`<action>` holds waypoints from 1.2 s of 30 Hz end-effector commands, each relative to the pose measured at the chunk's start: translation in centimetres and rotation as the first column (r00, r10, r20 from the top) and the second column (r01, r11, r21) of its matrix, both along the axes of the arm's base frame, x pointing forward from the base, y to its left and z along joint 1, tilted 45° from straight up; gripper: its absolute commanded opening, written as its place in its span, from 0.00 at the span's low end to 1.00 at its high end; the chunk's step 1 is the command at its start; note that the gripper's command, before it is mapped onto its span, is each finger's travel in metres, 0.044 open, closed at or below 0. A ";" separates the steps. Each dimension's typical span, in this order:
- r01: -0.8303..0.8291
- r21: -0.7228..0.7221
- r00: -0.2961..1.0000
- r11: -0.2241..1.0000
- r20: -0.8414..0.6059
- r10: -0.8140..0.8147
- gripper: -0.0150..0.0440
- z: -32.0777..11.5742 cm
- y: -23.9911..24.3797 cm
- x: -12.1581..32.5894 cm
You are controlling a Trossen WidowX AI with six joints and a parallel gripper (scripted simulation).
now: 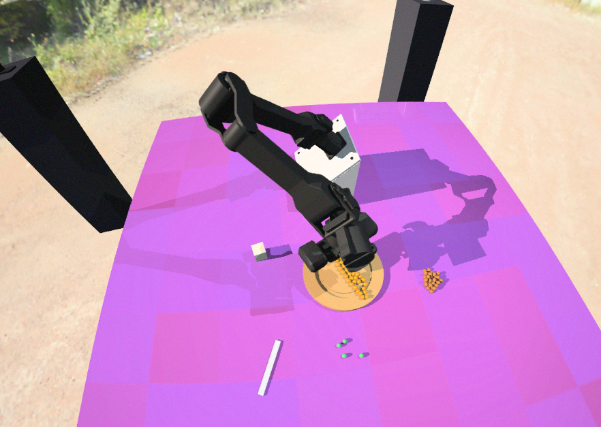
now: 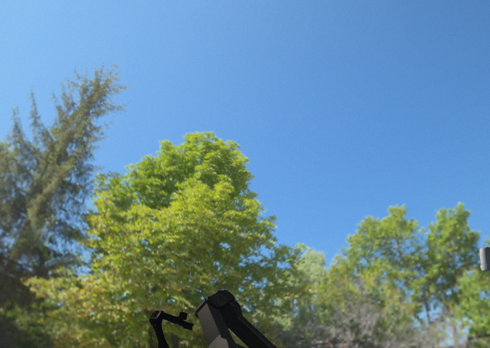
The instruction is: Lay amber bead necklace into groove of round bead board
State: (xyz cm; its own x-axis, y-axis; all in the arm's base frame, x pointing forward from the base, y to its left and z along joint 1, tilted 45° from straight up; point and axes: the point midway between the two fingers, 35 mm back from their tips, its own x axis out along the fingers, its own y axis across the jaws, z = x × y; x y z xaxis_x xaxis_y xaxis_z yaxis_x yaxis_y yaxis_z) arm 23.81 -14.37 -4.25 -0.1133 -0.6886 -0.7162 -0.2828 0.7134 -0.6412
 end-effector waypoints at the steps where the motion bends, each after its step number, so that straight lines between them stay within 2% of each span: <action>1: 0.001 0.000 1.000 1.000 0.001 -0.001 0.25 0.0 0.0 0.0; 36: 0.000 -0.003 1.000 1.000 -0.008 0.000 0.25 -0.4 0.9 -0.4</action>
State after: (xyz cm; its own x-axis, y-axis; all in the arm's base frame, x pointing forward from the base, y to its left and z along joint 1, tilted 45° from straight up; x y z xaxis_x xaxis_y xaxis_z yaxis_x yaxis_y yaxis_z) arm 23.54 -13.24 -4.49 -0.1156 -0.6896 -0.7149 -0.2875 0.7122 -0.6404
